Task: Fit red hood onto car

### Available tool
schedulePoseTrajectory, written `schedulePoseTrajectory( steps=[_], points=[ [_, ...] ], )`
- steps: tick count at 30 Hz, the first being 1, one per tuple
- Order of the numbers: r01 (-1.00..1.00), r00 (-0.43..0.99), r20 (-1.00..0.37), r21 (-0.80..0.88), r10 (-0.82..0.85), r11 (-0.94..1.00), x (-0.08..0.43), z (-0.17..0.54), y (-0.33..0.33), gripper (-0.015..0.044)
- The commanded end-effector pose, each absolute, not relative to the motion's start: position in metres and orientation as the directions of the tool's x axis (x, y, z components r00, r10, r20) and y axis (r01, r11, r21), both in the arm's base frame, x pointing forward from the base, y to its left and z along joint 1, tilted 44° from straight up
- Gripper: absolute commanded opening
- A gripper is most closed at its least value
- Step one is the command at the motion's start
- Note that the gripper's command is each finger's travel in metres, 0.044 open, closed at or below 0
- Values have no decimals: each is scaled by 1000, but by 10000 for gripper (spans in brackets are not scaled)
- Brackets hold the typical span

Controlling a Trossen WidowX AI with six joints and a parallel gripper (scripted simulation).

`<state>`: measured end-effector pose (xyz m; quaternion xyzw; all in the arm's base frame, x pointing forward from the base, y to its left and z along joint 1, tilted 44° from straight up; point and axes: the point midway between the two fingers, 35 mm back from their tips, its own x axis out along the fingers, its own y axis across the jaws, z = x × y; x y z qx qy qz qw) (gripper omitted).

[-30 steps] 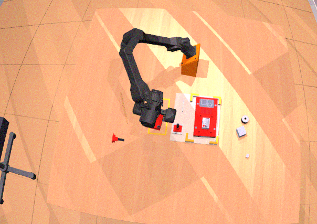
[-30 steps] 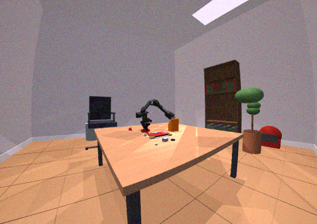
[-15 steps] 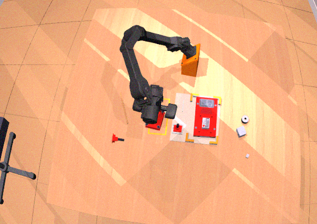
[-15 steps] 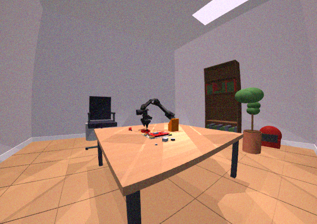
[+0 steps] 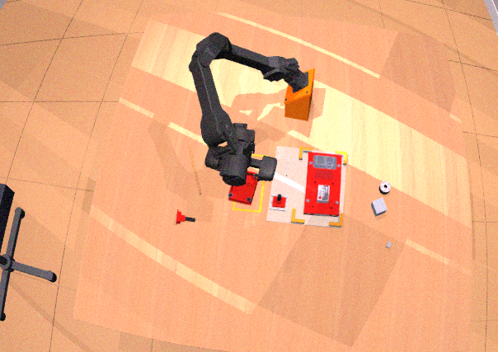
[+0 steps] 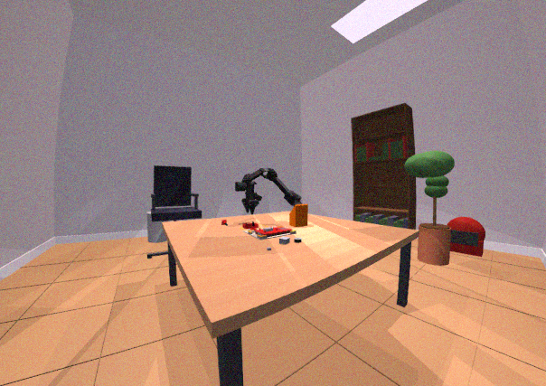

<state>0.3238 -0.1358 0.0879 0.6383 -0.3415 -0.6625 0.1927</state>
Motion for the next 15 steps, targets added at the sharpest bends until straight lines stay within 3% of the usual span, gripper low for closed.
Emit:
schedulePoseTrajectory(
  steps=[1, 4, 7, 11, 15],
  points=[
    [-176, -109, -714, 699, -692, -693, 324, 87, -135, 440],
    [-258, -90, -725, 679, -683, -687, 325, 82, -136, 440],
    [-583, 1, -762, 526, -648, -619, 328, 62, -140, 440],
    [-888, 149, -780, 164, -607, -429, 332, 41, -144, 440],
    [-952, 306, -756, -259, -578, -164, 334, 30, -148, 440]
  ],
)
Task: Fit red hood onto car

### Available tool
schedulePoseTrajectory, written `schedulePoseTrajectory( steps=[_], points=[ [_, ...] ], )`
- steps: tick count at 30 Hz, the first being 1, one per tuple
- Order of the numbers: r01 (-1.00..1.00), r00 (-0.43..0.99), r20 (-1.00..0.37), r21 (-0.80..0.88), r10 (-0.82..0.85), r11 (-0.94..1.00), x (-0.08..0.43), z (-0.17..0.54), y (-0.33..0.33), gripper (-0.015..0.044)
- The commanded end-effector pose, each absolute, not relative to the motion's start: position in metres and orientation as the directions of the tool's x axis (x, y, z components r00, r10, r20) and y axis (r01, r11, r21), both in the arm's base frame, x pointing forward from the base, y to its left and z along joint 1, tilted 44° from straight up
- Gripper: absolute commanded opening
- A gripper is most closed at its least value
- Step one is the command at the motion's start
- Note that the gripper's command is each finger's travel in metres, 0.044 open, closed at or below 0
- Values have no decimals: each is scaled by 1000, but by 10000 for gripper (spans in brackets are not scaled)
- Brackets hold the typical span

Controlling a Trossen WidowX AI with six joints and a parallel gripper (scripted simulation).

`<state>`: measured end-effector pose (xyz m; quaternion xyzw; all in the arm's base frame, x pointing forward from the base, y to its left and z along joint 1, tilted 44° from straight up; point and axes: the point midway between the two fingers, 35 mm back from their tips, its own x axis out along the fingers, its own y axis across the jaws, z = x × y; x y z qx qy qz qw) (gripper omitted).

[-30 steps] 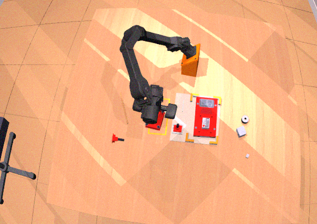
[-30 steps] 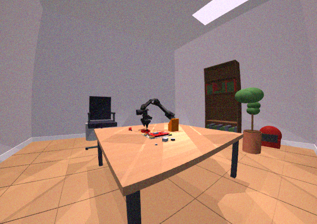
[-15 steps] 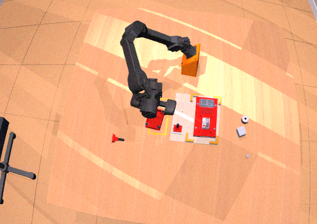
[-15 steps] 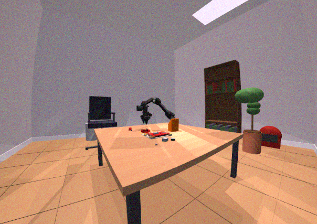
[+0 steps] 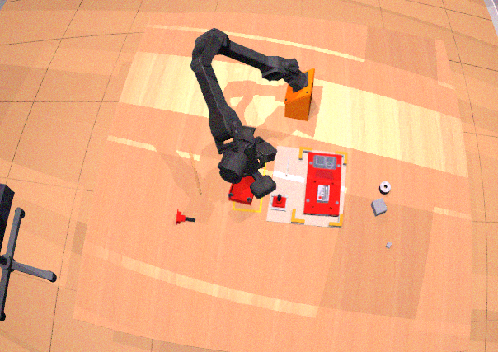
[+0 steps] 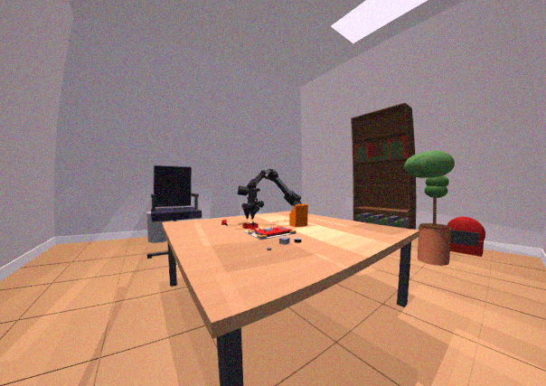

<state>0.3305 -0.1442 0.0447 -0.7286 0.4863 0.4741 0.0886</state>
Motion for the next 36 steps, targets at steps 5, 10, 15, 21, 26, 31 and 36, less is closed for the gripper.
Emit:
schedulePoseTrajectory(
  steps=[5, 10, 15, 21, 26, 31, 36],
  points=[
    [-703, 497, -666, -685, -556, 191, 329, 29, -152, 440],
    [-361, 616, -576, -812, -537, 458, 313, 33, -150, 440],
    [-92, 700, -479, -796, -530, 598, 303, 44, -148, 440],
    [164, 779, -341, -700, -527, 695, 292, 66, -145, 440],
    [170, 781, -337, -696, -526, 697, 292, 67, -145, 440],
    [170, 781, -337, -696, -526, 697, 292, 67, -145, 440],
    [170, 781, -337, -696, -526, 697, 292, 67, -145, 440]
  ],
)
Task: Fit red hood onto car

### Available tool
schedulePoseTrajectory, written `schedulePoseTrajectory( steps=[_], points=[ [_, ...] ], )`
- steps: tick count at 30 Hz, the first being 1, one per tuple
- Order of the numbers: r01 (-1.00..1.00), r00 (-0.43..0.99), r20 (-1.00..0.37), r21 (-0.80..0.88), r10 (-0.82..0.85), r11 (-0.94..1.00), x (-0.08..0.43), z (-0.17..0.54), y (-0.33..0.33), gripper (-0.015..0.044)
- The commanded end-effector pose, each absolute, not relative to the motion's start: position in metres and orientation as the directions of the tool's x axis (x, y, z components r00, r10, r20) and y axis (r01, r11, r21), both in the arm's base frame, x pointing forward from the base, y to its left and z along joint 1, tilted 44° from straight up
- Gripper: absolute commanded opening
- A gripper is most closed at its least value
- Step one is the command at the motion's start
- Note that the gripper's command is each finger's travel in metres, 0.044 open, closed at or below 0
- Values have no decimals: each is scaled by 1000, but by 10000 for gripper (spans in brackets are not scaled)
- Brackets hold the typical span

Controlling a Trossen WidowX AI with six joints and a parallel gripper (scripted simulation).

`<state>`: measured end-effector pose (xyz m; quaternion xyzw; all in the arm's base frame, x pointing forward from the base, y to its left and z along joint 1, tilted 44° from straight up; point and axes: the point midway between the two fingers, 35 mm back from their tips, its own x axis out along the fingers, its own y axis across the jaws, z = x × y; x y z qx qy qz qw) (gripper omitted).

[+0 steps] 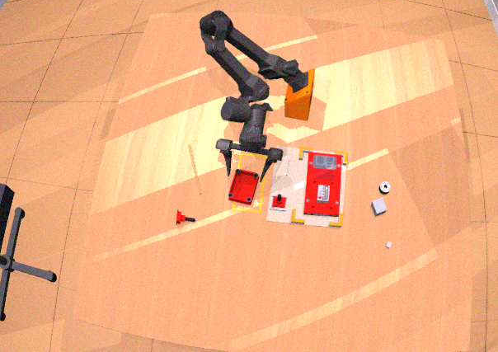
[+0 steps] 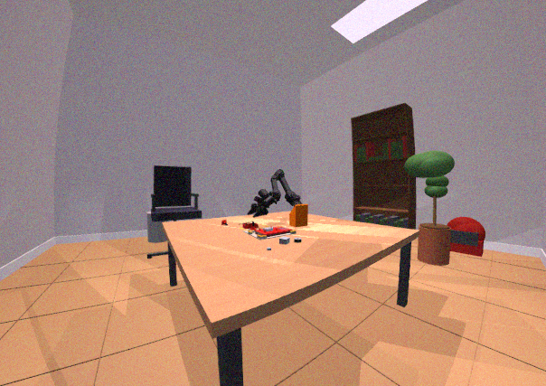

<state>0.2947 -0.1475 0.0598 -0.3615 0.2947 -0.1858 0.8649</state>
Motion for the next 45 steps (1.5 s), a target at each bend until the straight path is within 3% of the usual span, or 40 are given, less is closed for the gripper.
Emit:
schedulePoseTrajectory(
  steps=[1, 45],
  points=[
    [170, 781, -337, -696, -526, 697, 292, 67, -145, 440],
    [174, 783, -331, -697, -527, 695, 291, 45, -169, 440]
  ],
)
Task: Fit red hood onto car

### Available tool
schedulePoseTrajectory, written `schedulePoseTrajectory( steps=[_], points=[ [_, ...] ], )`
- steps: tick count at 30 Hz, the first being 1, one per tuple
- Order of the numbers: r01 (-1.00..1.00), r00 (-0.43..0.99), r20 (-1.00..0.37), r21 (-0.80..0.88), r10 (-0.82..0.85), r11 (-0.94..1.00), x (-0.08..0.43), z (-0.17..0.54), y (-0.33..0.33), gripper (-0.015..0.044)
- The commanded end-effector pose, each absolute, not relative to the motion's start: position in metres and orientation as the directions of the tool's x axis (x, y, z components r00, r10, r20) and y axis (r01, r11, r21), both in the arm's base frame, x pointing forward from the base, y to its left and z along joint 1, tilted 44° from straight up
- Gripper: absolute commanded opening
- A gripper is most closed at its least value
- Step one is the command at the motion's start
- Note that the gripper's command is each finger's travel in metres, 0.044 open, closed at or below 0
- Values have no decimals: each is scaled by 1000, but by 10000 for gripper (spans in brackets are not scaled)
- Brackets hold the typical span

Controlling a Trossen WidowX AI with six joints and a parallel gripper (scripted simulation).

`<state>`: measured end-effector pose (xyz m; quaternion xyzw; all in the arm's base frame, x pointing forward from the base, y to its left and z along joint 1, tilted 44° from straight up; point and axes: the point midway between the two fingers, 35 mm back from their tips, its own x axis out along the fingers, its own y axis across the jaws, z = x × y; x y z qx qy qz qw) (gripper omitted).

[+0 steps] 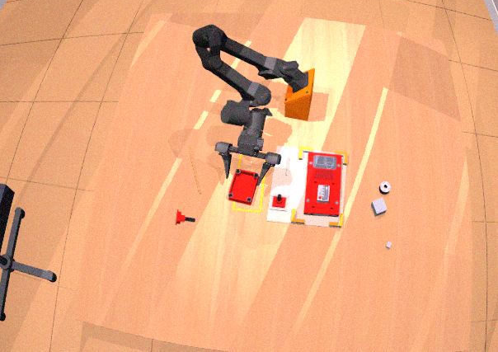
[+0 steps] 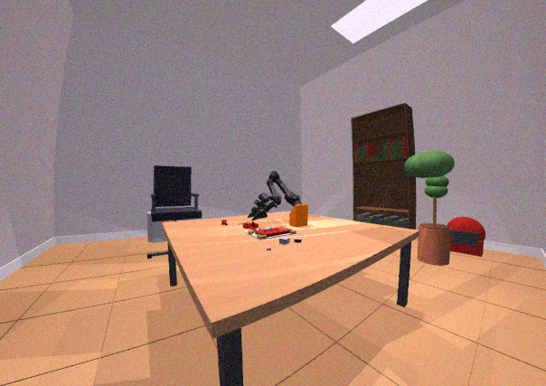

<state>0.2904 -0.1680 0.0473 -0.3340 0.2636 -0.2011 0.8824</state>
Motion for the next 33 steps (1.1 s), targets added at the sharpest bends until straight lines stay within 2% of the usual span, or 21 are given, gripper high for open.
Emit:
schedulePoseTrajectory(
  steps=[1, 33],
  points=[
    [174, 783, -331, -697, -527, 695, 291, 44, -170, 440],
    [178, 784, -324, -699, -529, 692, 285, 27, -187, 440]
  ],
)
